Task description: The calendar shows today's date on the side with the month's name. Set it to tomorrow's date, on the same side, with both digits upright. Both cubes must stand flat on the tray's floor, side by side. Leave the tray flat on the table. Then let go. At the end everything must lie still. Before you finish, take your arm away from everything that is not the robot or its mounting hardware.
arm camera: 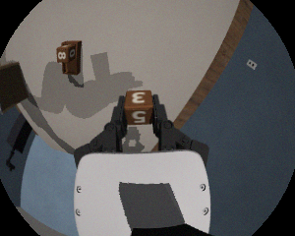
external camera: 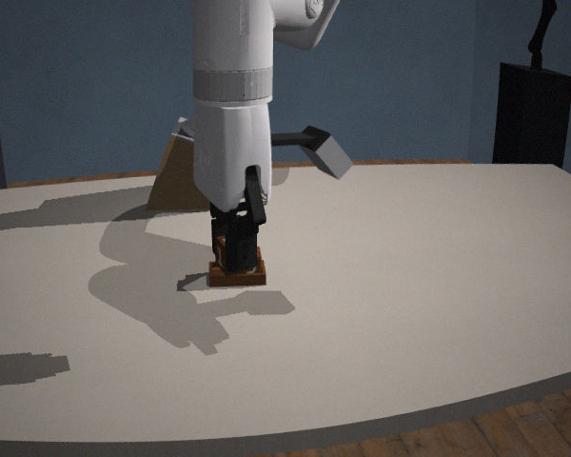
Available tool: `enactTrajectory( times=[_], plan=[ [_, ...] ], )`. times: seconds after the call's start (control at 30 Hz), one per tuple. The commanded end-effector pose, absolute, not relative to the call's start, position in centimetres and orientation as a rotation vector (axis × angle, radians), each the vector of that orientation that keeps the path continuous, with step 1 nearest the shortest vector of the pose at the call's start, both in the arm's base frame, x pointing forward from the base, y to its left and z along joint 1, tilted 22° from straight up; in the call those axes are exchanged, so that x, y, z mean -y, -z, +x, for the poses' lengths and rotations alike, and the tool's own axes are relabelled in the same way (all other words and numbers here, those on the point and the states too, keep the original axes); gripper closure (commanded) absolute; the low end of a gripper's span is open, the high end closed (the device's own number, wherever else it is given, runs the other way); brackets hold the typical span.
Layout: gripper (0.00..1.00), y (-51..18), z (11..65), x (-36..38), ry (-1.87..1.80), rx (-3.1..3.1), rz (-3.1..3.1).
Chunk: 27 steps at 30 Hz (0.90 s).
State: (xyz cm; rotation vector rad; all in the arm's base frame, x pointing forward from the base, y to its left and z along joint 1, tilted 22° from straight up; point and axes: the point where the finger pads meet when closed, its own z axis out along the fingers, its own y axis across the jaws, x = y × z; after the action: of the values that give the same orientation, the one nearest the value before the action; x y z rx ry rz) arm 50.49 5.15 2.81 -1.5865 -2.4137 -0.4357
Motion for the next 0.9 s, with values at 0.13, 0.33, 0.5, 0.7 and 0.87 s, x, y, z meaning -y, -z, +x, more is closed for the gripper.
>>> enactTrajectory(
  times=[0.13, 0.33, 0.5, 0.7, 0.87],
  plan=[
    [0.71, -3.2, 49.0, -4.8, 0.508, 2.672, -1.212],
    [0.71, -3.3, 48.0, -4.6, 0.533, 2.795, -0.977],
    [0.71, -3.4, 47.1, -4.5, 0.554, 2.894, -0.742],
    [0.71, -3.5, 45.9, -4.3, 0.575, 2.991, -0.443],
    [0.71, -3.5, 45.0, -4.1, 0.586, 3.045, -0.203]
  ],
)
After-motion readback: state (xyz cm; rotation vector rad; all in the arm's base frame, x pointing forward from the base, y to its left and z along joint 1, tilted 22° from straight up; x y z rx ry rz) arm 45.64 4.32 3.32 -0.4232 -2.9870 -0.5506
